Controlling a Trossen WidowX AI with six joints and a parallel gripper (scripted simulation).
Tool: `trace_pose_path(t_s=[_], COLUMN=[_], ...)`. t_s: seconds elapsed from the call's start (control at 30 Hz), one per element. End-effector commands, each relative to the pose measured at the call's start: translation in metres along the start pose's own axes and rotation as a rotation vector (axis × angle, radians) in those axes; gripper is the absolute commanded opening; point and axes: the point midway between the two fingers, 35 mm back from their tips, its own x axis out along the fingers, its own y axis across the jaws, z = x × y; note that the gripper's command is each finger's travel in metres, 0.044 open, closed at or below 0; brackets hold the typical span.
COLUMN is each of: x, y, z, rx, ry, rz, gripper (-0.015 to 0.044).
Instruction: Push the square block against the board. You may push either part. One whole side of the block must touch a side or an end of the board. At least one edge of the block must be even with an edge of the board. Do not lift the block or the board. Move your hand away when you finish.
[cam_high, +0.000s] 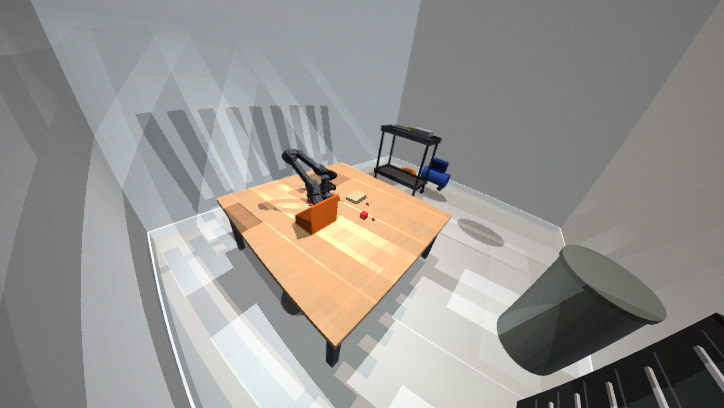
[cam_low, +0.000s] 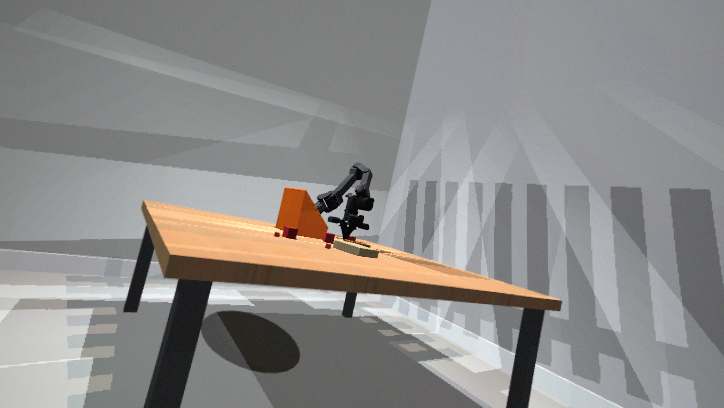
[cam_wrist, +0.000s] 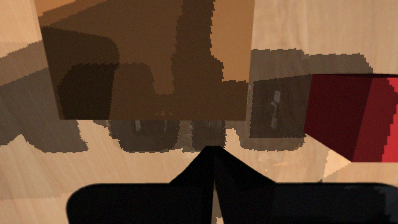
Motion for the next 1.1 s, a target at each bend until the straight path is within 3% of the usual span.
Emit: trace_pose_path(t_s=[0.0, 1.07], x=[0.01, 0.008], y=[-0.002, 0.001], z=[-0.003, 0.03], rx=[0.015, 0.014], ry=[0.007, 0.005], rz=[0.002, 0.0], gripper=[0.0, 0.0])
